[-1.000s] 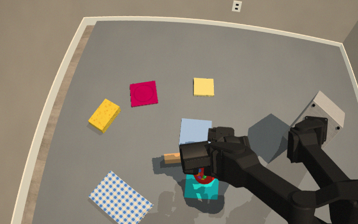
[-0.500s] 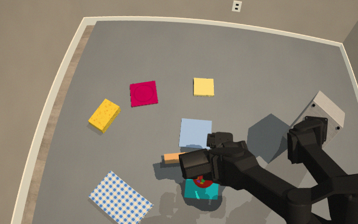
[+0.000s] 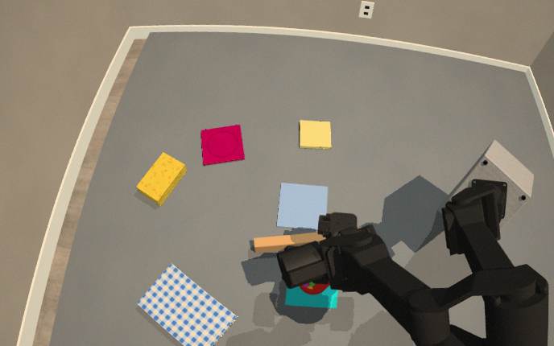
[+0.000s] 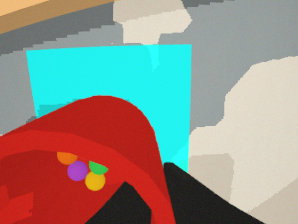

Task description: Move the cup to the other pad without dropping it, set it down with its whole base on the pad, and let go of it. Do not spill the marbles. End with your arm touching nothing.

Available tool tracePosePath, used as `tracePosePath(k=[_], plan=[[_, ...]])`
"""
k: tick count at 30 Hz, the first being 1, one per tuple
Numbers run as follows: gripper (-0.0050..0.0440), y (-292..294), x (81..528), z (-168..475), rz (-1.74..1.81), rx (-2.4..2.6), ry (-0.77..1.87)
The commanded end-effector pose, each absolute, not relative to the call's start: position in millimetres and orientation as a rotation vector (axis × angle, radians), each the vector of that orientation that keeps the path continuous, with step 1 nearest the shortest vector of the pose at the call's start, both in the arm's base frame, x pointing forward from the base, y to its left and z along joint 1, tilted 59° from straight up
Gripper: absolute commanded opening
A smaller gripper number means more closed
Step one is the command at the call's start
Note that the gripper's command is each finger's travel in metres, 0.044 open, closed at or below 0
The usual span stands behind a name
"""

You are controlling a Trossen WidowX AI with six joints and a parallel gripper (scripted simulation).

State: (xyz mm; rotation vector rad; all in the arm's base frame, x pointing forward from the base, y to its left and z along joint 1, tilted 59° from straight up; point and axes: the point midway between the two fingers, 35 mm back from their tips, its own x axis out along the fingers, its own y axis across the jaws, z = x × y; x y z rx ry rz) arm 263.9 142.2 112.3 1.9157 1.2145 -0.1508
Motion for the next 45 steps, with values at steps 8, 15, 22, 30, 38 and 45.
tracePosePath(k=[8, 15, 22, 30, 38, 45], plan=[[0.0000, 155.5, 269.8, 99.4, -0.168, 1.921, 1.223], [0.0000, 153.5, 268.8, 101.6, -0.160, 1.917, 1.221], [0.0000, 153.5, 268.8, 101.6, -0.160, 1.917, 1.221], [0.0120, 153.5, 268.8, 101.6, -0.160, 1.917, 1.221], [0.0128, 153.5, 268.8, 101.6, -0.160, 1.917, 1.221], [0.0128, 153.2, 268.6, 101.8, -0.160, 1.917, 1.221]])
